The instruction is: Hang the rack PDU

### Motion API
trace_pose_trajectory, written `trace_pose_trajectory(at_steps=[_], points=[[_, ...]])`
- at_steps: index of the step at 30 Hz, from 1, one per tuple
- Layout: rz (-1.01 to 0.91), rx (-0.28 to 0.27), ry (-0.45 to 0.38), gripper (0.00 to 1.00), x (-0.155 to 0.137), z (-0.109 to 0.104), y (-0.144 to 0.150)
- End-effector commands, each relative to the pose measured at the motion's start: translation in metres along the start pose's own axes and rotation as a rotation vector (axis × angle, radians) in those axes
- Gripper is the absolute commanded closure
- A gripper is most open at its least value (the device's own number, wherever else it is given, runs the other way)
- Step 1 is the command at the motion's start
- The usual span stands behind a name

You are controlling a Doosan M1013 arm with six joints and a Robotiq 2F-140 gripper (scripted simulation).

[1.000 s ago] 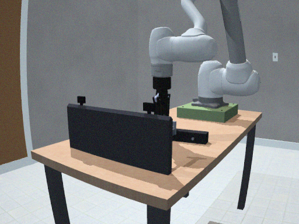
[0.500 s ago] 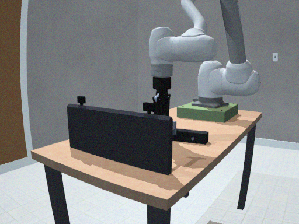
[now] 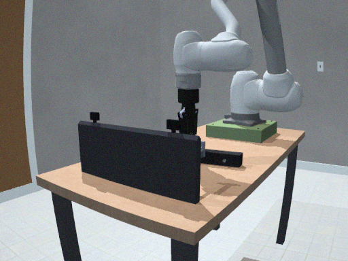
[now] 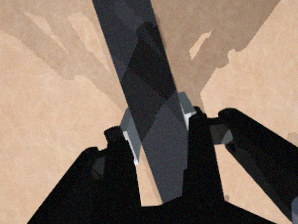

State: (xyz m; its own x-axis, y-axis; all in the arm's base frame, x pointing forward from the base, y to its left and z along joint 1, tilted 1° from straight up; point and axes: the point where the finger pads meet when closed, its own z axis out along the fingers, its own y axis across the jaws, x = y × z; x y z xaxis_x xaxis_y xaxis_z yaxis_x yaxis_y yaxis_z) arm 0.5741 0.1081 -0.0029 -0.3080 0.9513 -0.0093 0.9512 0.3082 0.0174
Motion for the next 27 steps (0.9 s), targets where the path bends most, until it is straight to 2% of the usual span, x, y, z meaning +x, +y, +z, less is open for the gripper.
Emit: trace_pose_trajectory(at_steps=[1, 8, 23, 27], points=[[0.000, 0.000, 0.000, 1.00, 0.000, -0.003, 0.000], [0.000, 0.000, 0.000, 1.00, 0.000, -0.014, 0.000], [0.000, 0.000, 0.000, 1.00, 0.000, -0.065, 0.000], [0.000, 0.000, 0.000, 1.00, 0.000, -0.071, 0.000]])
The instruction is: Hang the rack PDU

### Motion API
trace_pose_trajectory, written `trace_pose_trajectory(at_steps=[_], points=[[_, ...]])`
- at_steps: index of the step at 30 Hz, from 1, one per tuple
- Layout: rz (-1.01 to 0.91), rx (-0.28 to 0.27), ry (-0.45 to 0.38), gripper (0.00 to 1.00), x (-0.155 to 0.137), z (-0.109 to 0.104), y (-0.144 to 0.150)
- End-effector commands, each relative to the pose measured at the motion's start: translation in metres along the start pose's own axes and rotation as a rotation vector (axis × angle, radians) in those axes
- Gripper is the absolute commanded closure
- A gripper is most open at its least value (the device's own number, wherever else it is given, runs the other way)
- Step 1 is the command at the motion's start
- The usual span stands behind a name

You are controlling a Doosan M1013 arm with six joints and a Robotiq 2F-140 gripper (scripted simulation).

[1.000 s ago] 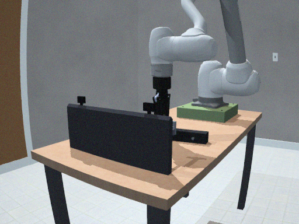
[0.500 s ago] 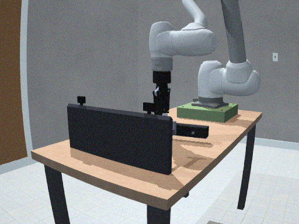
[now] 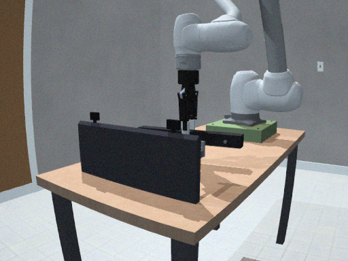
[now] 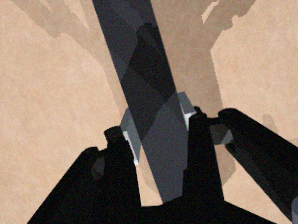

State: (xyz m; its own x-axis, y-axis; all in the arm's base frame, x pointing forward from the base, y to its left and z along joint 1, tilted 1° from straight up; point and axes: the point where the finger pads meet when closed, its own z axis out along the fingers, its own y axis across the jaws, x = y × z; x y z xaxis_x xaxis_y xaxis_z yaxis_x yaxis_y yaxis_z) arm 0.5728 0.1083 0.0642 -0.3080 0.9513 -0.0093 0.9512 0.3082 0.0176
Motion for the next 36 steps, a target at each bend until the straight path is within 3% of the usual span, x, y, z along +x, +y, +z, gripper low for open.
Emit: trace_pose_trajectory(at_steps=[1, 10, 36], points=[[0.000, 0.000, 0.000, 1.00, 0.000, -0.006, 0.000], [0.000, 0.000, 0.000, 1.00, 0.000, -0.018, 0.000], [0.010, 0.000, 0.000, 1.00, 0.000, -0.018, 0.000]])
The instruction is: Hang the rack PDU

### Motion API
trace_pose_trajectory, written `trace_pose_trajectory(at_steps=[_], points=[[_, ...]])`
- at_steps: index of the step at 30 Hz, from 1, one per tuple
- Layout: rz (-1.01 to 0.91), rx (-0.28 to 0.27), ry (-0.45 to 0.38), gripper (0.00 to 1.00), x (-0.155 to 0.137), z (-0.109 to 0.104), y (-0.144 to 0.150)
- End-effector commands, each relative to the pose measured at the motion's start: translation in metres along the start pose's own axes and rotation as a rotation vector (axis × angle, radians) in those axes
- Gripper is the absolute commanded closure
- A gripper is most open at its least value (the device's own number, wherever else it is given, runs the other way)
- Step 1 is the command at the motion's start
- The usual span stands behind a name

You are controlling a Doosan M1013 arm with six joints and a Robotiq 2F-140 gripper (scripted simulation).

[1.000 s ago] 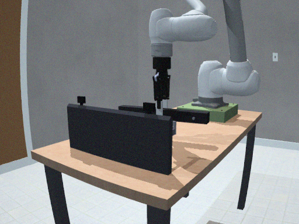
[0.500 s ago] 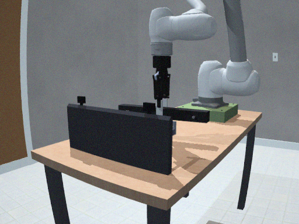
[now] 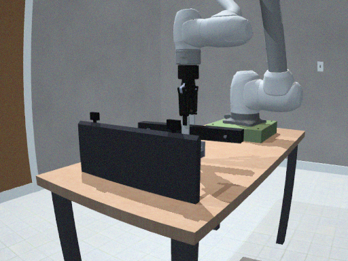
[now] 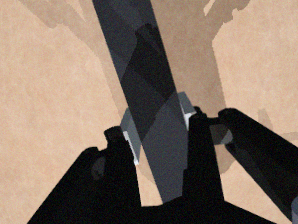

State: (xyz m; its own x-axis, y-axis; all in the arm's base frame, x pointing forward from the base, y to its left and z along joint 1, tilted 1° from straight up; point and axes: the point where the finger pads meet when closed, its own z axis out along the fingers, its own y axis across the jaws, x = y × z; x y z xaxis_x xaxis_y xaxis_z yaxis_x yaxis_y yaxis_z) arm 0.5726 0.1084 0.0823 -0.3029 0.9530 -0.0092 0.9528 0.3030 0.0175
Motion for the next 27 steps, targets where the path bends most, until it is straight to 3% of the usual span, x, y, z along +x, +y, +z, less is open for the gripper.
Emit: trace_pose_trajectory(at_steps=[1, 15, 27], points=[[0.008, 0.000, 0.000, 1.00, 0.000, 0.000, 0.000], [0.135, 0.000, 0.000, 1.00, 0.000, 0.000, 0.004], [0.141, 0.000, 0.000, 1.00, -0.009, 0.000, 0.081]])
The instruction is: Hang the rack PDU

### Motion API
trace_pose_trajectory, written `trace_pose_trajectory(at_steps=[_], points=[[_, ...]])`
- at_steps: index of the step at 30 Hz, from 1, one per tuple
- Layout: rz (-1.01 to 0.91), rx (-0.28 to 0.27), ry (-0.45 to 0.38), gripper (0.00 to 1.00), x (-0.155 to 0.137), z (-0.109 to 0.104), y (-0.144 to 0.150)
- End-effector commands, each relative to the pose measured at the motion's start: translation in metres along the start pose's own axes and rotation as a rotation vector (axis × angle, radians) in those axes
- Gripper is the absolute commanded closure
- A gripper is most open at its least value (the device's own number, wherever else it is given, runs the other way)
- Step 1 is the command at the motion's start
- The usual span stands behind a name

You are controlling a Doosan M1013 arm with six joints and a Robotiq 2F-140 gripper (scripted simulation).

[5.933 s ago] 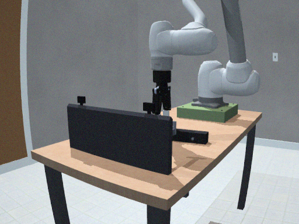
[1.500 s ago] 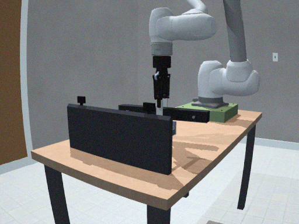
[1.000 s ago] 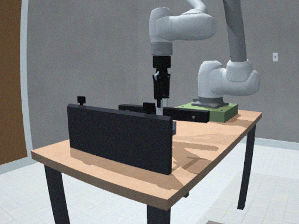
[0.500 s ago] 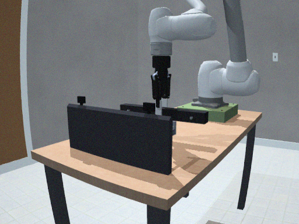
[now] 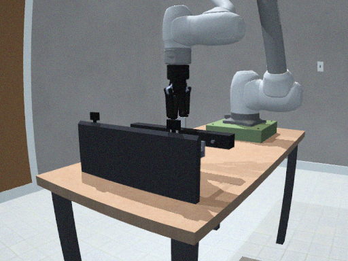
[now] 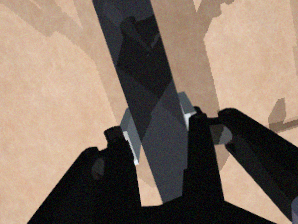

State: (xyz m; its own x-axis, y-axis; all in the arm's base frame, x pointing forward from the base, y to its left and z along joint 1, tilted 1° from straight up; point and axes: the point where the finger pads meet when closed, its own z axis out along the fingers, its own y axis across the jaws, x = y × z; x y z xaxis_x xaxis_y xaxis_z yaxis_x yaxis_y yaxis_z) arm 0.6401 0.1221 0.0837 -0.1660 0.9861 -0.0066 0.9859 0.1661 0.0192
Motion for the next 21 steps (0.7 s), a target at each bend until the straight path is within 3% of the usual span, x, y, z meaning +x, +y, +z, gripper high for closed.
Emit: trace_pose_trajectory(at_steps=[1, 12, 21], points=[[0.000, 0.001, 0.000, 1.00, 0.001, 0.000, 0.018], [0.000, 0.001, 0.000, 1.00, 0.002, 0.000, 0.058], [0.000, 0.001, 0.000, 1.00, 0.002, 0.000, 0.067]])
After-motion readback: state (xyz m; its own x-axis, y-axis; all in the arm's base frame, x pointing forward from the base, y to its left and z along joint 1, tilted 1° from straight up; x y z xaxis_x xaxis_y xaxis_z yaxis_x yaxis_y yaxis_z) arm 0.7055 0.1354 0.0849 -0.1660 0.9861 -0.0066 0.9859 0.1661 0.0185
